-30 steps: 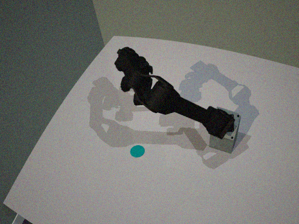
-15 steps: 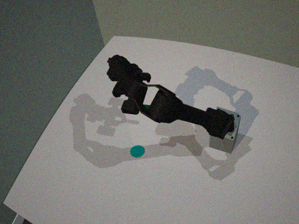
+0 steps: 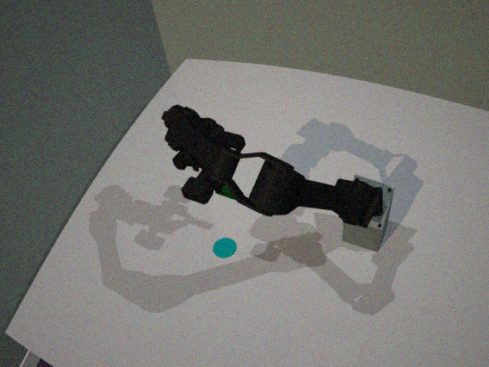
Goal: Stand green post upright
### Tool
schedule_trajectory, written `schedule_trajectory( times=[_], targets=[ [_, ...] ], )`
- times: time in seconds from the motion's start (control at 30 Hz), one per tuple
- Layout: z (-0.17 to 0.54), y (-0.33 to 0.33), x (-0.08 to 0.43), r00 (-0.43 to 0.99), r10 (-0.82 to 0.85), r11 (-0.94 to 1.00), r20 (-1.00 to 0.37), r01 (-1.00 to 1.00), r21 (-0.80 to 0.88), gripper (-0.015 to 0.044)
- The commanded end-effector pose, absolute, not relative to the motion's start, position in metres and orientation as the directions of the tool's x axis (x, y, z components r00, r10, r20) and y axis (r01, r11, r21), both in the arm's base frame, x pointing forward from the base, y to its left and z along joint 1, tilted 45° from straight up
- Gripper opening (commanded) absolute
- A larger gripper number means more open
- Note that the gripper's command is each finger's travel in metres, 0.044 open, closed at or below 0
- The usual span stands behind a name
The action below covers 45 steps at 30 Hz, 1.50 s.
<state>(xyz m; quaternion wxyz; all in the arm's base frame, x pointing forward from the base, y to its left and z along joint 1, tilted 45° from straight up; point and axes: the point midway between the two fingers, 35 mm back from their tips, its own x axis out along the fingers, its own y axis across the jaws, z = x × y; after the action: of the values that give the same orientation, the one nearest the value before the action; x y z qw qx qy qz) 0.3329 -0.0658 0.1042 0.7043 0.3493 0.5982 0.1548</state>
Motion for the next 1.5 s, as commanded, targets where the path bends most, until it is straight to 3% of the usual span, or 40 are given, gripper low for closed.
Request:
schedule_trajectory(
  times=[0.0,0.53,1.47],
  targets=[
    [0.115,-0.053,0.333,0.233,0.644,0.680,-0.728,0.262,0.685,0.0023],
    [0.149,-0.017,0.331,0.235,0.663,0.570,-0.710,0.456,0.683,0.0023],
    [0.129,-0.011,0.330,0.239,0.549,0.671,-0.801,0.447,0.592,0.0023]
  ],
)
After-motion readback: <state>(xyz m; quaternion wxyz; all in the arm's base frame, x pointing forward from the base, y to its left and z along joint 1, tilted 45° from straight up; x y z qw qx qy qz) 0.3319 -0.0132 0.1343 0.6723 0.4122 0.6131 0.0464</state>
